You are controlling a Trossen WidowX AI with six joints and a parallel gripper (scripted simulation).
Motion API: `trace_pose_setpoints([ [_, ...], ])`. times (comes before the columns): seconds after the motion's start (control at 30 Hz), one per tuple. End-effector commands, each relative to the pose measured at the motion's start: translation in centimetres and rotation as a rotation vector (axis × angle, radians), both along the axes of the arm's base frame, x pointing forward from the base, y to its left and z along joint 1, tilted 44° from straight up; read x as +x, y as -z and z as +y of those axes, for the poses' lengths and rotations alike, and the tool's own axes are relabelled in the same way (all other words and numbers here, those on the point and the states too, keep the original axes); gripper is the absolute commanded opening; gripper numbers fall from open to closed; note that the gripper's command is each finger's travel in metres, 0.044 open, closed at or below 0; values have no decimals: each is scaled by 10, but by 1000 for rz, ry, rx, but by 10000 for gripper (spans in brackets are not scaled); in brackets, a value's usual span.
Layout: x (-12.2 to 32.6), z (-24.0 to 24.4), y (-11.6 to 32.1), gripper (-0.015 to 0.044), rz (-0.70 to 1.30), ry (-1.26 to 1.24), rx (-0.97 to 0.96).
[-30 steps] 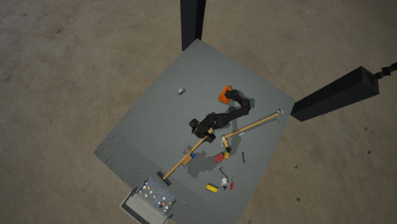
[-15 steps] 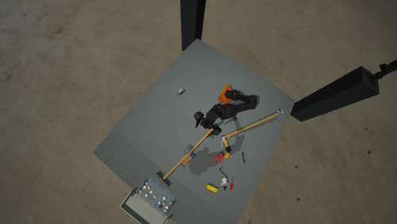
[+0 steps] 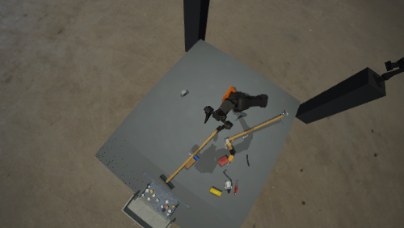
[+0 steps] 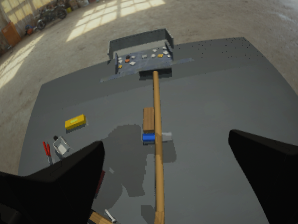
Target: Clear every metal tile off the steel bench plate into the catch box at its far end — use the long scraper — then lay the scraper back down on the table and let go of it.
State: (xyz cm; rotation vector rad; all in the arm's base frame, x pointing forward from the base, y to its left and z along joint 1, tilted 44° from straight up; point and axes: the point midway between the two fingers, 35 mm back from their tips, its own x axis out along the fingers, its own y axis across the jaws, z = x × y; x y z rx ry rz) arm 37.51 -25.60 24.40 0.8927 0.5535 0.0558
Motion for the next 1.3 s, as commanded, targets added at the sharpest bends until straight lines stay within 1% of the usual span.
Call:
trace_pose_setpoints([
  [0.0, -12, -3, -8, 440, -26, 24, -3],
  [0.6, -73, -10, -40, 440, -143, 143, -52],
  [1.27, -135, 1, -60, 440, -256, 258, -129],
])
